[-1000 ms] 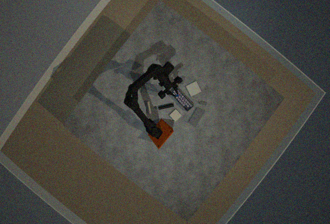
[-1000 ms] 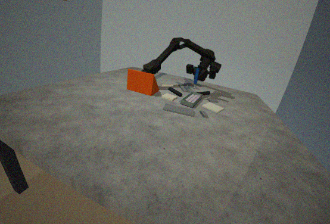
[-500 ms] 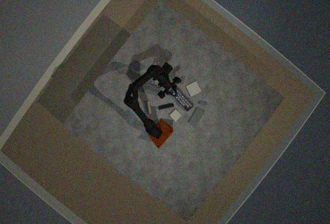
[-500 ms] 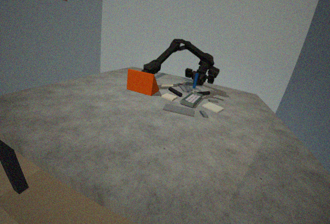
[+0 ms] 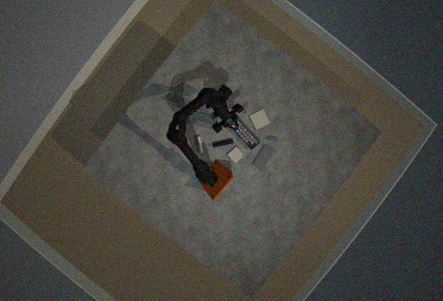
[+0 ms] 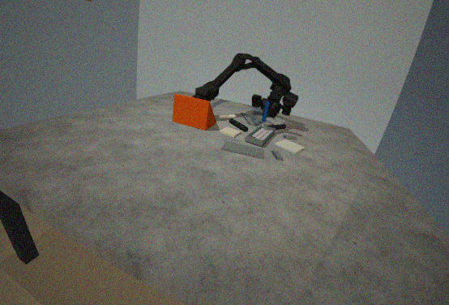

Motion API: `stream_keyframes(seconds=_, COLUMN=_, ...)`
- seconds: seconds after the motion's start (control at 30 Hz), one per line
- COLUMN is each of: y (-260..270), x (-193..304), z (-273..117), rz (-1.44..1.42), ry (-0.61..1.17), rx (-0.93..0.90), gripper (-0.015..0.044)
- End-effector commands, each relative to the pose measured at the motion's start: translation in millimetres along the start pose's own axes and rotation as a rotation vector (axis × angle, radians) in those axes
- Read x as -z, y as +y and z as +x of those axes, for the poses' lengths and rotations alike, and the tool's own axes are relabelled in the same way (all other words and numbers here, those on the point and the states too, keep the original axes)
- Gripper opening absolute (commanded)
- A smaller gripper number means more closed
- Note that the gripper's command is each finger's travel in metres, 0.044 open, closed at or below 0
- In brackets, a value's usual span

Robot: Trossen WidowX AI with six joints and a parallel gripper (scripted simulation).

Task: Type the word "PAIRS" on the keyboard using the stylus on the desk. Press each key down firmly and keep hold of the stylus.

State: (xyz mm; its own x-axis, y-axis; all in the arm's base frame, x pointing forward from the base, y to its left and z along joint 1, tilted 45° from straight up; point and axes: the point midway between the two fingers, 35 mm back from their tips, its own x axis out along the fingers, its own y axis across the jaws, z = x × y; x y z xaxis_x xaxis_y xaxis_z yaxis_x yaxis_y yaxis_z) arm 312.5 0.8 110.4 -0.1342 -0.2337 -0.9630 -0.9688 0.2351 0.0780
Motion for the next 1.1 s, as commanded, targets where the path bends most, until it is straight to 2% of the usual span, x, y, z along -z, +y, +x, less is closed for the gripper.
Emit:
stream_keyframes(seconds=0.0, y=-0.2, x=-2.5, z=1.9, rz=0.003, ry=-0.002, rx=-0.002, gripper=0.0081)
stream_keyframes(seconds=1.07, y=-0.2, x=-13.1, z=8.0, rz=0.003, ry=-0.003, rx=-0.002, gripper=0.0081)
